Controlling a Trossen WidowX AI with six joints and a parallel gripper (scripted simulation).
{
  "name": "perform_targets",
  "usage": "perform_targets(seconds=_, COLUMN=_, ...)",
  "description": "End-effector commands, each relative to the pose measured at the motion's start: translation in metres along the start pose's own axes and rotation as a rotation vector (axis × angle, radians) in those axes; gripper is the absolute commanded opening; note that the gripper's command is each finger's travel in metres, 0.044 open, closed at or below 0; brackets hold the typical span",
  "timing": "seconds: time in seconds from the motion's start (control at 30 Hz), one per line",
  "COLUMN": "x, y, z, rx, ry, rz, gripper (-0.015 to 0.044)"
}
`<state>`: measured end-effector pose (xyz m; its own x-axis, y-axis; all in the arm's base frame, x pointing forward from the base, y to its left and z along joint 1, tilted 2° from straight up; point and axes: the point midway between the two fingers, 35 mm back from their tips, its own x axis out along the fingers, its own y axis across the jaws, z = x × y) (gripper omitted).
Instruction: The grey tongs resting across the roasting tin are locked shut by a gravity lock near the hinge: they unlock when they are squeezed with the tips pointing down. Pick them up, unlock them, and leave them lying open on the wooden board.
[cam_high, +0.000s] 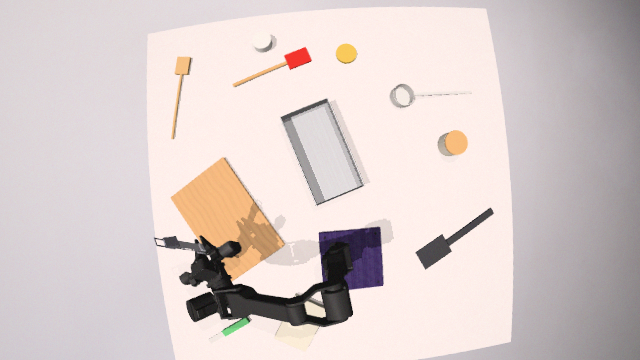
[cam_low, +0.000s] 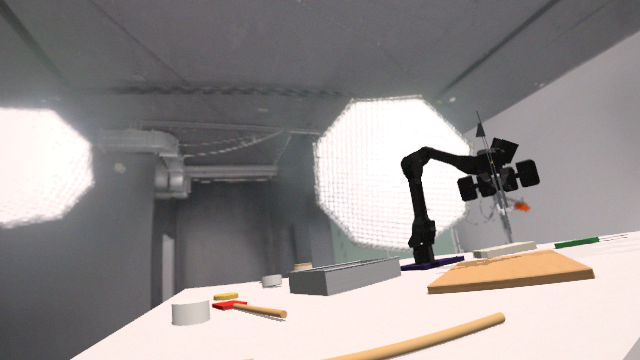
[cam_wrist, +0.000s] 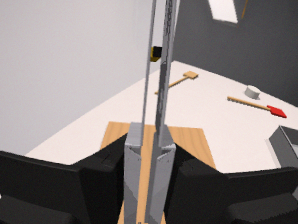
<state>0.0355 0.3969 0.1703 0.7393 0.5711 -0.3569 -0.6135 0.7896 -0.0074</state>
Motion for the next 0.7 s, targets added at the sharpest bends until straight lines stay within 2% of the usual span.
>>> perform_targets(seconds=0.0, x=-0.001, y=-0.001, z=0.003, rx=0.004, ry=-0.009, rz=-0.002, gripper=-0.0150)
perform_targets(seconds=0.4, x=-0.001, y=-0.001, z=0.003, rx=0.003, ry=-0.007, rz=-0.002, gripper=-0.0150)
perform_targets(seconds=0.67, x=0.009, y=0.009, z=0.005, rx=-0.029, ry=0.072, rz=0.010, gripper=-0.0150)
